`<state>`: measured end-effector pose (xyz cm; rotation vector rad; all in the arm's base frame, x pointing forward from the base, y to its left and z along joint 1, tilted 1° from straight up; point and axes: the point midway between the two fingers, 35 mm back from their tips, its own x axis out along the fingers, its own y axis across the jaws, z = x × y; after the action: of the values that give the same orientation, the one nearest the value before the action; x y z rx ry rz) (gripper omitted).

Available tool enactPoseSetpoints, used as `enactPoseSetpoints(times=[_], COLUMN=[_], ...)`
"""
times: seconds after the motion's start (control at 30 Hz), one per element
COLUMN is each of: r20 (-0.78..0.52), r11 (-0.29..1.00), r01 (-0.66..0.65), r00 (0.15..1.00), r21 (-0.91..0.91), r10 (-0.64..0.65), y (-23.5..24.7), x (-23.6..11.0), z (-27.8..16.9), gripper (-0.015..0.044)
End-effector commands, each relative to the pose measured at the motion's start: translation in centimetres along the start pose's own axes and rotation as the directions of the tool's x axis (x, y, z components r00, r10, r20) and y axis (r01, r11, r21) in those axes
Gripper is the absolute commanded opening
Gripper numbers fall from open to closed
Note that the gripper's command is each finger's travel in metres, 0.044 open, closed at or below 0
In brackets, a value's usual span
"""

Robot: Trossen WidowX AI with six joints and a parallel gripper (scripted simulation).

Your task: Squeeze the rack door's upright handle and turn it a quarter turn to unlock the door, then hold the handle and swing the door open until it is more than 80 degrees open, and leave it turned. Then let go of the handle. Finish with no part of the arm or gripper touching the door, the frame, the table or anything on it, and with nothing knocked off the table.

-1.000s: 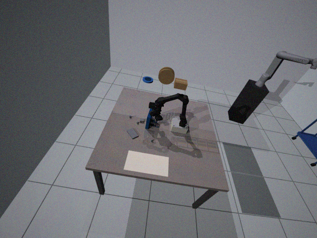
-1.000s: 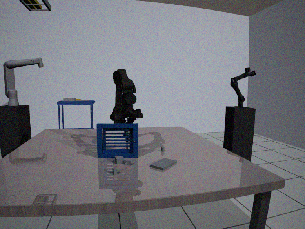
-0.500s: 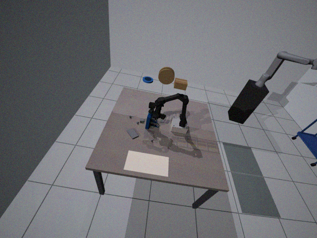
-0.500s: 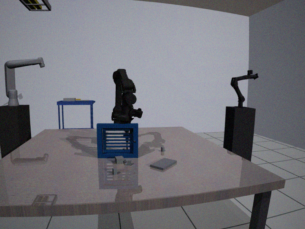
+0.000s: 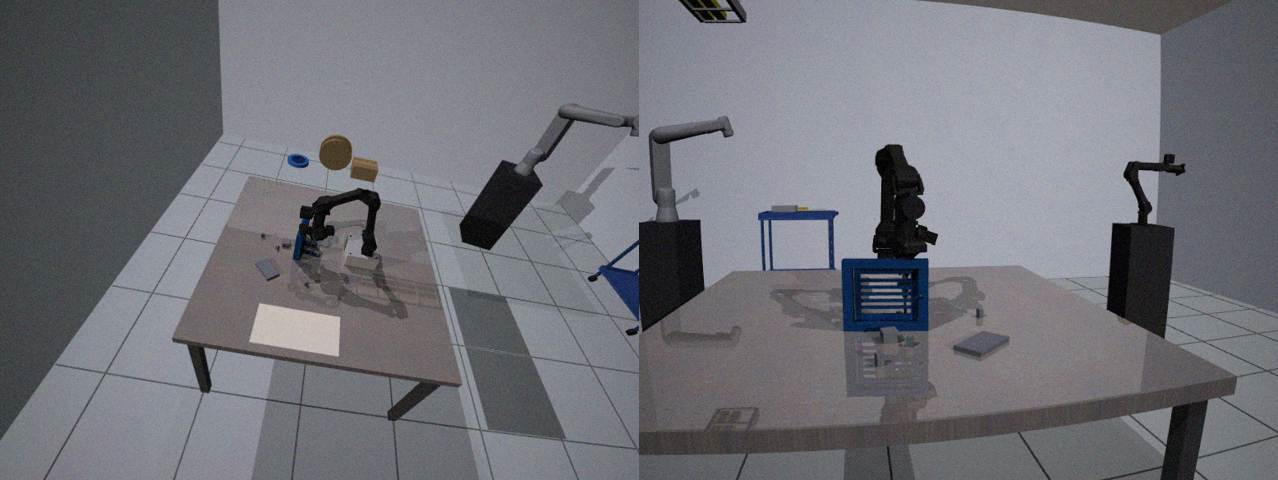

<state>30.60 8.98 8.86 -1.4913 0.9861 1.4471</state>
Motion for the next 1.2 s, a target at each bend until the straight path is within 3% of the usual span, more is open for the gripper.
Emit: enactPoseSetpoints(times=[0.0, 0.17, 0.53, 0.83, 1.17], r20=[-0.004, -0.004, -0.004, -0.004, -0.004], r11=[0.999, 0.999, 0.999, 0.949, 0.685], r01=[0.000, 0.000, 0.000, 0.002, 0.004], r00=[1.000, 1.000, 1.000, 1.000, 1.000], r21=[-0.051, -0.051, -0.051, 0.315, 0.728], r10=[0.000, 0.000, 0.000, -0.001, -0.001], y=[-0.02, -0.02, -0.02, -0.02, -0.02], x=[0.03, 0.03, 0.03, 0.03, 0.02], z=[-0.07, -0.07, -0.07, -0.07, -0.07], gripper=[0.0022, 0.0022, 0.0294, 0.0294, 0.0294])
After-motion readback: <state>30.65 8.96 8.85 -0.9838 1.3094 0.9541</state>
